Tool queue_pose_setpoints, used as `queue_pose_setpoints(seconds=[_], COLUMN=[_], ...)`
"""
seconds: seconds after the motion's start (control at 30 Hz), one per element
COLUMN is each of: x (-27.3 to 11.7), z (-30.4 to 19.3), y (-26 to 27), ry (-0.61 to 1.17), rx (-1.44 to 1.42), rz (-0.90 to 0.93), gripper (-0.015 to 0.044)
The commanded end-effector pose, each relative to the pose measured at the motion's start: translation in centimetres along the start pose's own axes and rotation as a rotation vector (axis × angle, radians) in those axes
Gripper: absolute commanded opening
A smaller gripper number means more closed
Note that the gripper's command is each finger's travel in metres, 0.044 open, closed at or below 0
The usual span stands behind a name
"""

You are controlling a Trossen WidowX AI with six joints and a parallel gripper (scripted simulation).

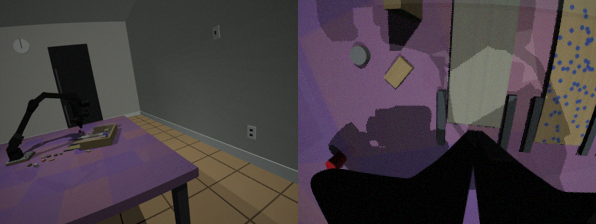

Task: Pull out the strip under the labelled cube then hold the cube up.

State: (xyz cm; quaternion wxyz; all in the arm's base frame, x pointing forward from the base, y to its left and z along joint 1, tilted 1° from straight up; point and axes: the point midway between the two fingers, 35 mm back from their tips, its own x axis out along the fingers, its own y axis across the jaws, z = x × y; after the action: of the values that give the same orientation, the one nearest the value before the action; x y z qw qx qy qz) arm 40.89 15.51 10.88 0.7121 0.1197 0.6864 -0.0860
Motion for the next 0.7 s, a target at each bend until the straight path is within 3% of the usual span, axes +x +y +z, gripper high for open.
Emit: queue_pose_setpoints(seconds=[0.0, 0.67], x=[1.1, 4.4], z=[0.1, 0.3], y=[0.0, -0.1], ry=[0.006, 0.005], rx=[0.008, 0.008], rz=[-0.011, -0.011], gripper=[0.0000, 0.0000])
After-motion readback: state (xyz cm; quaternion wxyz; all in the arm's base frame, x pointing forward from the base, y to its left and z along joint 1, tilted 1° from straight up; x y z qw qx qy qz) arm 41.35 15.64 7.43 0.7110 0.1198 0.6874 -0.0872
